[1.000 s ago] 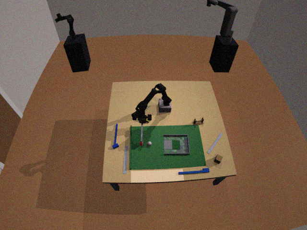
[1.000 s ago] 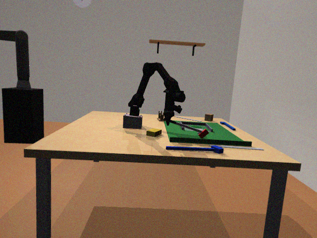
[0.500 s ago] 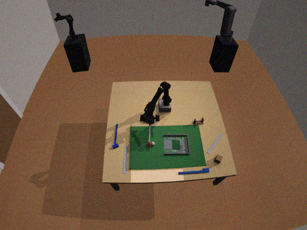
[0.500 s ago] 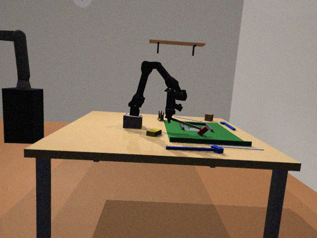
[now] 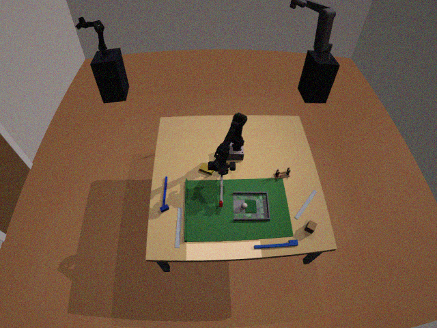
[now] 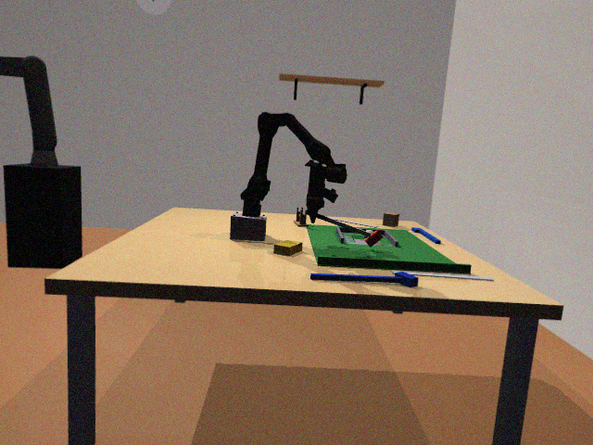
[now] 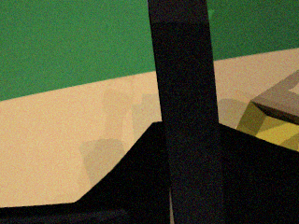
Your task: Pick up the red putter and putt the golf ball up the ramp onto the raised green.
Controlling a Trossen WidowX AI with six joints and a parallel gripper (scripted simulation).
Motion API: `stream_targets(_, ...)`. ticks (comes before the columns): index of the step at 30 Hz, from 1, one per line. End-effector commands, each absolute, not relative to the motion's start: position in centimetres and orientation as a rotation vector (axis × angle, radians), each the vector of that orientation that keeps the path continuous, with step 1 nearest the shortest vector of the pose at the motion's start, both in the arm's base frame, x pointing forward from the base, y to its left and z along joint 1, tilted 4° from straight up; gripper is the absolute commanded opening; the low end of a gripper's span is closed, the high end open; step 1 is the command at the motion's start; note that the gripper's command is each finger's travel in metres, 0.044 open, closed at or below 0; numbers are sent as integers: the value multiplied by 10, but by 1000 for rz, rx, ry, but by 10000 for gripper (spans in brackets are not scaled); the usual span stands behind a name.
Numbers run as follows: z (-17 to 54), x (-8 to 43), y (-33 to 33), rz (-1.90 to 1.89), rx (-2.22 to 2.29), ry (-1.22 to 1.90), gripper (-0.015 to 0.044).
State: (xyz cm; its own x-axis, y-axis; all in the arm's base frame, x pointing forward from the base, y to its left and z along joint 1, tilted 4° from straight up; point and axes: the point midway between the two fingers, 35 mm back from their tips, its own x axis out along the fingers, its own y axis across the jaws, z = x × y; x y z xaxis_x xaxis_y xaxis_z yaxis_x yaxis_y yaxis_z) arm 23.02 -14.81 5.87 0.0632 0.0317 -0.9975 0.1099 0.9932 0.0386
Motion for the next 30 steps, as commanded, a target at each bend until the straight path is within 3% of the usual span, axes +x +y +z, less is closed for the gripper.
stream_targets(1,88,232,-151,-74,105,1488,0)
stream_targets(30,94,230,-149,-70,109,1491,0)
